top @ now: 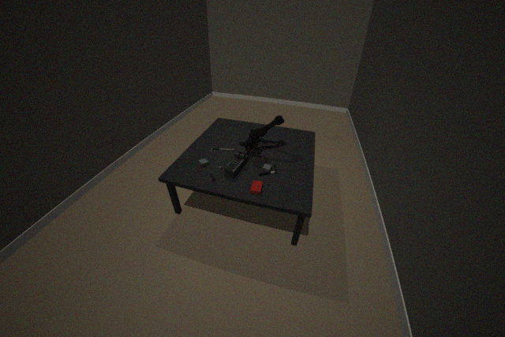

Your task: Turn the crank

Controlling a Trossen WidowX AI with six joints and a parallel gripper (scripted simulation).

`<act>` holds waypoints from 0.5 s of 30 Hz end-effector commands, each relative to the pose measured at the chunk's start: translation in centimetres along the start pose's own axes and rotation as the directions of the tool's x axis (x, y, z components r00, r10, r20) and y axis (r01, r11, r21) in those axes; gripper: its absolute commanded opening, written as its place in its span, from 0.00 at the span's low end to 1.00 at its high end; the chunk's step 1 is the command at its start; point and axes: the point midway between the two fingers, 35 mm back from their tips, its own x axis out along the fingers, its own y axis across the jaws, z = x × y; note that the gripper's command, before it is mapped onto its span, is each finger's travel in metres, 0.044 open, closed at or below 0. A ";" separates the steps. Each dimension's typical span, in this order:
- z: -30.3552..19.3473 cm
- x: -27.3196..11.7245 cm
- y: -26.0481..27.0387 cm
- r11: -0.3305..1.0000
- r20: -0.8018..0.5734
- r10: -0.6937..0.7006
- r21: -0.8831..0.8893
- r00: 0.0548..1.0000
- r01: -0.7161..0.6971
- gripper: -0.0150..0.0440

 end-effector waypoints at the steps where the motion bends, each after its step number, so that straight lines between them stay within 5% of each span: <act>1: 0.6 -0.7 -0.3 1.000 0.013 0.002 0.000 1.000 -0.002 0.25; 15: 1.4 -1.5 -1.3 1.000 0.013 0.001 -0.001 1.000 -0.001 0.25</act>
